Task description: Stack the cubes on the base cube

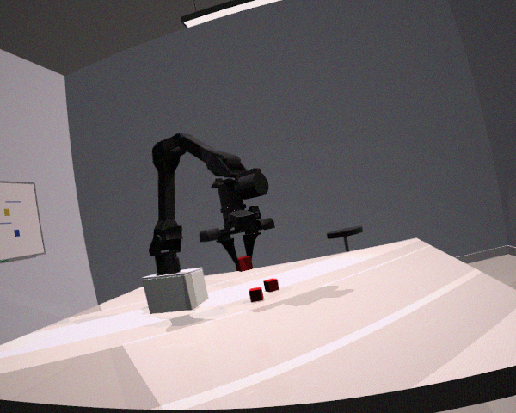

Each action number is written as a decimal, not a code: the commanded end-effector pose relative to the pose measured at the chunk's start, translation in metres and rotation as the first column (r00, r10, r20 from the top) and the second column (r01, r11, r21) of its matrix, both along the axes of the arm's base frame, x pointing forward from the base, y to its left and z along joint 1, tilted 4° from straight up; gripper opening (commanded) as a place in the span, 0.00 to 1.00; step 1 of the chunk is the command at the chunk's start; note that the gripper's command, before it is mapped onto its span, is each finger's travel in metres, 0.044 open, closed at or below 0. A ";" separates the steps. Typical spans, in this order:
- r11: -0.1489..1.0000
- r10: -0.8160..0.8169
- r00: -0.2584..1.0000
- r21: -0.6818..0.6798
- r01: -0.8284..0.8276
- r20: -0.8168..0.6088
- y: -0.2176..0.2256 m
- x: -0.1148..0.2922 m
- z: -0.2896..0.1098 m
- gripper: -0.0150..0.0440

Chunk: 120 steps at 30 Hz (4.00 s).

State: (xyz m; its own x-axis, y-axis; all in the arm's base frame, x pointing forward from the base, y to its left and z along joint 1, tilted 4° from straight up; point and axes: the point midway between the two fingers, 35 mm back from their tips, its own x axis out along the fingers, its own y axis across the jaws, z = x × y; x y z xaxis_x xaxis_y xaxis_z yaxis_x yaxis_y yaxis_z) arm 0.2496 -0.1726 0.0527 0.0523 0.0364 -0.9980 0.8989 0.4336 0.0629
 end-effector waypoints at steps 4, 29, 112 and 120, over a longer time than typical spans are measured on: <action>0.995 0.097 0.995 -0.008 -0.097 0.008 0.018 0.015 -0.002 0.43; 0.918 0.397 0.918 -0.025 -0.396 0.017 0.088 0.053 -0.013 0.43; 0.680 0.733 0.680 -0.049 -0.732 0.027 0.197 0.075 -0.057 0.43; 0.680 0.733 0.680 -0.049 -0.732 0.027 0.197 0.075 -0.057 0.60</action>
State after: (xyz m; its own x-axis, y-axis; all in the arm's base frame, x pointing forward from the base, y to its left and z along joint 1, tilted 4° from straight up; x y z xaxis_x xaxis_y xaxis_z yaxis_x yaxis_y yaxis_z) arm 0.3247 0.0250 -0.0033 0.0621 0.0528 -0.9967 0.2901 0.9545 0.0686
